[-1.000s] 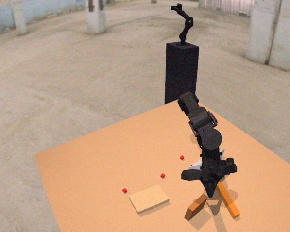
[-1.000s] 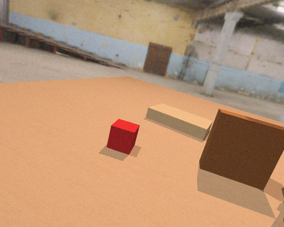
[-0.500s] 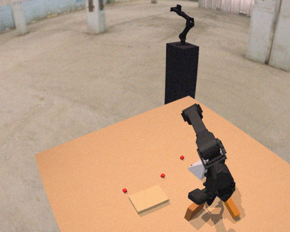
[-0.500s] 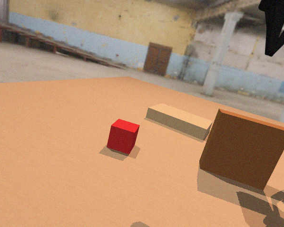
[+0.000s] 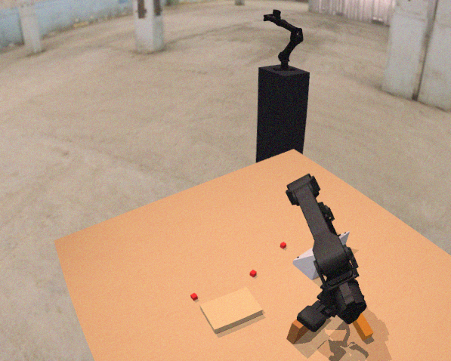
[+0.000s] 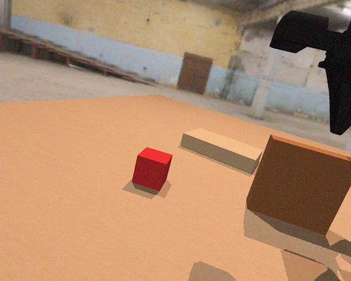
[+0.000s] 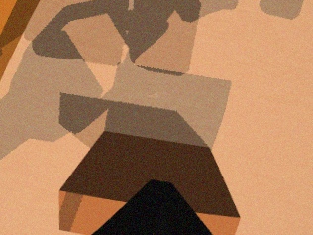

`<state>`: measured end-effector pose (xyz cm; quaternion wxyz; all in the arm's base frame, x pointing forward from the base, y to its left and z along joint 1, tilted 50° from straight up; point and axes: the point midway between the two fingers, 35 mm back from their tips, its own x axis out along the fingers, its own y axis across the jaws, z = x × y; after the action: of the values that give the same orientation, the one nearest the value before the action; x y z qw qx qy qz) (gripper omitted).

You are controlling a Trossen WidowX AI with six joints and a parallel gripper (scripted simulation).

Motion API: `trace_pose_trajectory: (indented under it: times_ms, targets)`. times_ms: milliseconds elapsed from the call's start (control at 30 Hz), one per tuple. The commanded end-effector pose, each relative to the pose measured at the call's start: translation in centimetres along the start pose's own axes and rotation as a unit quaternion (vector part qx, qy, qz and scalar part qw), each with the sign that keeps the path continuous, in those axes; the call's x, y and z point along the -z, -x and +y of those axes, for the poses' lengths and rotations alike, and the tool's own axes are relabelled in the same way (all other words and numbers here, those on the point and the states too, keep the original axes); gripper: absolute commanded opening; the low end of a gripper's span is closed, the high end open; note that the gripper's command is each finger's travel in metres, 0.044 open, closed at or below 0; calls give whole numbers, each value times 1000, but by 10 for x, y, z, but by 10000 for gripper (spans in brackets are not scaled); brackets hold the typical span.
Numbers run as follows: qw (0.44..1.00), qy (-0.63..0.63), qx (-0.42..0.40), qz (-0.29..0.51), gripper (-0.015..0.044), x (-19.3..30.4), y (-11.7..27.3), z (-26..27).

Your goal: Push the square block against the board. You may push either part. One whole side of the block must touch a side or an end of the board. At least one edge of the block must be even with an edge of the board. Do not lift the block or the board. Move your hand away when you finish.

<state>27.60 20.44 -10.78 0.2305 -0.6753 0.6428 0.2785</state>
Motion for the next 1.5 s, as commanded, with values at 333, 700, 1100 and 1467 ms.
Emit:
trace_pose_trajectory:
  times_ms: [333,700,1100,1467]
  targets:
    - [1000,3,-2,7,0,5,-48,0]
    - [1000,3,-2,7,0,14,-48,-1]
    - [1000,3,-2,7,0,23,-48,-1]
    - [1000,3,-2,8,0,33,-47,-2]
